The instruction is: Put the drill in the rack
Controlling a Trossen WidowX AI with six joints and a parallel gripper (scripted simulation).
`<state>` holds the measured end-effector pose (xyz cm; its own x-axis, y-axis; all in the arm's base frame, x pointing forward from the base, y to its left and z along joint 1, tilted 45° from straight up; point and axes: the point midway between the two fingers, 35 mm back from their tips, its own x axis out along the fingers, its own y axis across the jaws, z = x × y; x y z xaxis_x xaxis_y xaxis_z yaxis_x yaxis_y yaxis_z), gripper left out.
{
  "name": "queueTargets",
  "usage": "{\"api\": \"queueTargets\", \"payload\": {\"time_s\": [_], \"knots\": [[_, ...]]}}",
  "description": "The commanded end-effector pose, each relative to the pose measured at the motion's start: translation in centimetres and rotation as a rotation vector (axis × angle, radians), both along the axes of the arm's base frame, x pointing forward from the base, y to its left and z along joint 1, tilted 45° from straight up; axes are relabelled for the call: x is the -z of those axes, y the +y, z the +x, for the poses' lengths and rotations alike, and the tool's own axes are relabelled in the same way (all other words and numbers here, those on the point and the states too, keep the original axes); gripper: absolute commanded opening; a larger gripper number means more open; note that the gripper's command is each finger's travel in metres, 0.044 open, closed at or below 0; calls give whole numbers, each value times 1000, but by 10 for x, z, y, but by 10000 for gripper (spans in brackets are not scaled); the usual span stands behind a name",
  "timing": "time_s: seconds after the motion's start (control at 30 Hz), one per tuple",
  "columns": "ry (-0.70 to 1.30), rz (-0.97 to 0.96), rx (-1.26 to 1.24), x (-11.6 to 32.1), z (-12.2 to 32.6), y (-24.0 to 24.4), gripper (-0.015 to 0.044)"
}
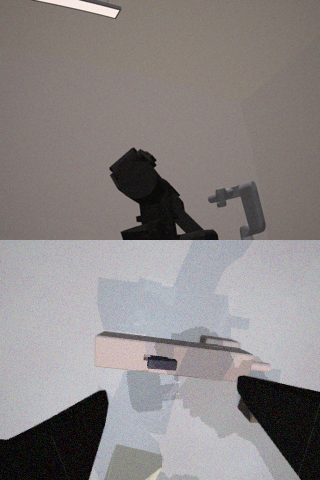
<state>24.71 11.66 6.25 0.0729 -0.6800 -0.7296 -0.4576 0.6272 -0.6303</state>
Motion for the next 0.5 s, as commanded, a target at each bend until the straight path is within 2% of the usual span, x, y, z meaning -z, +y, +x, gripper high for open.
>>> {"api": "queueTargets", "payload": {"time_s": [0.0,0.47], "knots": [[177,2,-174,-5,12,-30,440],[784,-97,-852,-35,39,-136,440]]}}
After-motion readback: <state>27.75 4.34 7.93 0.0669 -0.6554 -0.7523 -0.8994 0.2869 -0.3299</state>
